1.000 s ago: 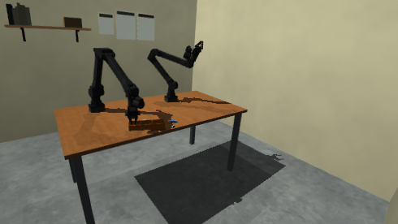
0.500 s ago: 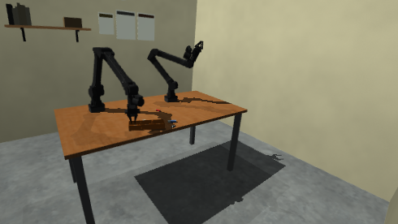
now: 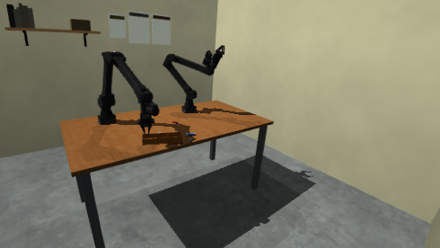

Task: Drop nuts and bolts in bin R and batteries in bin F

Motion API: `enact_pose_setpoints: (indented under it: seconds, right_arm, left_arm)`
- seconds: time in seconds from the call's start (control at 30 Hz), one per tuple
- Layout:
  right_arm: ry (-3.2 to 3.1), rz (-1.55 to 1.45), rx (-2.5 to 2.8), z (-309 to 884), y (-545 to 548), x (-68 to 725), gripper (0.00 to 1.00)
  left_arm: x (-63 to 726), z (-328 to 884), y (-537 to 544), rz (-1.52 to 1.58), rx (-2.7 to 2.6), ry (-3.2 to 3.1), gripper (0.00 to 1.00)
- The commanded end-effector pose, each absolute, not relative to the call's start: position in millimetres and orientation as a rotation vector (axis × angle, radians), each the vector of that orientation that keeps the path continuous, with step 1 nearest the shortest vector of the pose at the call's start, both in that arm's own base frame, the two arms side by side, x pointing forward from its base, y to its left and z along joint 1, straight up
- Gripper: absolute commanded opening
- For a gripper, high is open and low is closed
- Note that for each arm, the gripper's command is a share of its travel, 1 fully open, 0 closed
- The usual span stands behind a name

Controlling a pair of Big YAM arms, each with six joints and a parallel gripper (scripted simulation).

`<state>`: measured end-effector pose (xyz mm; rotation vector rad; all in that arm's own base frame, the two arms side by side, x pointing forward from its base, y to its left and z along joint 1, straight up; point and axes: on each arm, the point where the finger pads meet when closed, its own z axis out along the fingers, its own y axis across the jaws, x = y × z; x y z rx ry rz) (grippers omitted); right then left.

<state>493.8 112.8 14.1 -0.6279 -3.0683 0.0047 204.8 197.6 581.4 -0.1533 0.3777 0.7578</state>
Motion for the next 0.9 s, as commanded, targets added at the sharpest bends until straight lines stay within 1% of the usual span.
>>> enact_pose_setpoints:
  seconds: [0.0, 0.13, 0.53, 0.57, 0.6, 0.87]
  right_arm:
    - [-3.114, -0.024, -0.634, 36, 124, 519, 0.21]
    - [-3.142, -0.046, -0.639, 67, 125, 522, 0.21]
    - [-3.11, -0.021, -0.633, 51, 122, 522, 0.21]
    - [-3.12, -0.013, -0.521, 50, 125, 495, 0.3]
    - [-3.147, -0.024, -0.453, 50, 129, 492, 0.3]
    - [-3.137, -0.029, -0.487, 50, 158, 431, 0.3]
  left_arm:
    - [195, 586, 194, 0.776, -0.143, 0.346, 1.0]
    - [195, 586, 194, 0.776, -0.143, 0.346, 1.0]
    - [195, 586, 194, 0.776, -0.143, 0.346, 1.0]
    - [195, 586, 194, 0.776, -0.143, 0.346, 1.0]
    - [195, 586, 194, 0.776, -0.143, 0.346, 1.0]
    - [195, 586, 194, 0.776, -0.143, 0.346, 1.0]
